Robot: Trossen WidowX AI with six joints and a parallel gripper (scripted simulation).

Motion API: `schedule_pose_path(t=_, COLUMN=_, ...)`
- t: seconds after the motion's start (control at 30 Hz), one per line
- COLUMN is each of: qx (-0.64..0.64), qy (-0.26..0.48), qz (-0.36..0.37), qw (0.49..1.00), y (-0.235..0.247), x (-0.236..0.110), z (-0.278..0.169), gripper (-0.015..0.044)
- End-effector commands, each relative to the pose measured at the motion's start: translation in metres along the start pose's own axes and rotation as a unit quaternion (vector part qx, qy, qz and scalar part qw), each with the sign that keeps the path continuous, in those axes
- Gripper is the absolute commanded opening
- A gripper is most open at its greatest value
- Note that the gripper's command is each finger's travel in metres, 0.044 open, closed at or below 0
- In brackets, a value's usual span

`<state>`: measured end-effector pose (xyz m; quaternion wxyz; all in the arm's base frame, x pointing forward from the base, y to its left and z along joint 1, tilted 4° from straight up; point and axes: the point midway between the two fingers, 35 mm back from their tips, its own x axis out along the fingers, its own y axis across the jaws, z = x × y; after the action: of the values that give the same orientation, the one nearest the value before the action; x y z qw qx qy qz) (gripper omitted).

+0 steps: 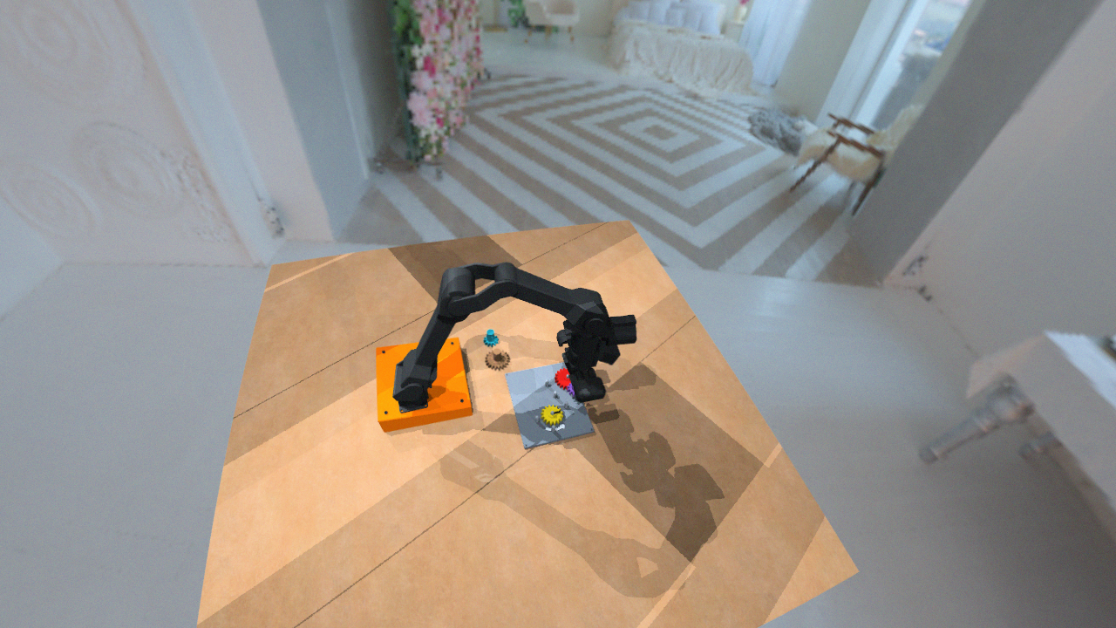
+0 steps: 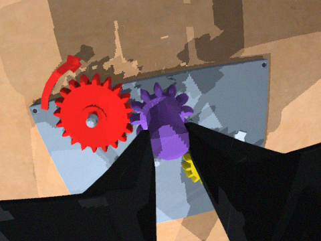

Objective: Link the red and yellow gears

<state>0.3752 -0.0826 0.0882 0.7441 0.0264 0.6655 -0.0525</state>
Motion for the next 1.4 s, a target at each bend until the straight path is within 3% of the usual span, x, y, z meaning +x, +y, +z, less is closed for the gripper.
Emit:
schedule_pose_path(t=0.0, qx=0.034, qy=0.004, qz=0.003, qw=0.999, y=0.001, x=0.008, z=-0.002, gripper=0.0000)
schedule_pose_path(t=0.43, qx=0.198, qy=0.004, qz=0.002, qw=0.980, y=0.001, x=0.028, z=-0.002, gripper=0.0000)
schedule_pose_path(t=0.6, qx=0.203, qy=0.004, qz=0.002, qw=0.979, y=0.001, x=0.027, z=-0.002, gripper=0.0000)
schedule_pose_path(t=1.37, qx=-0.029, qy=0.004, qz=0.003, qw=1.000, y=0.001, x=0.017, z=-0.002, gripper=0.0000)
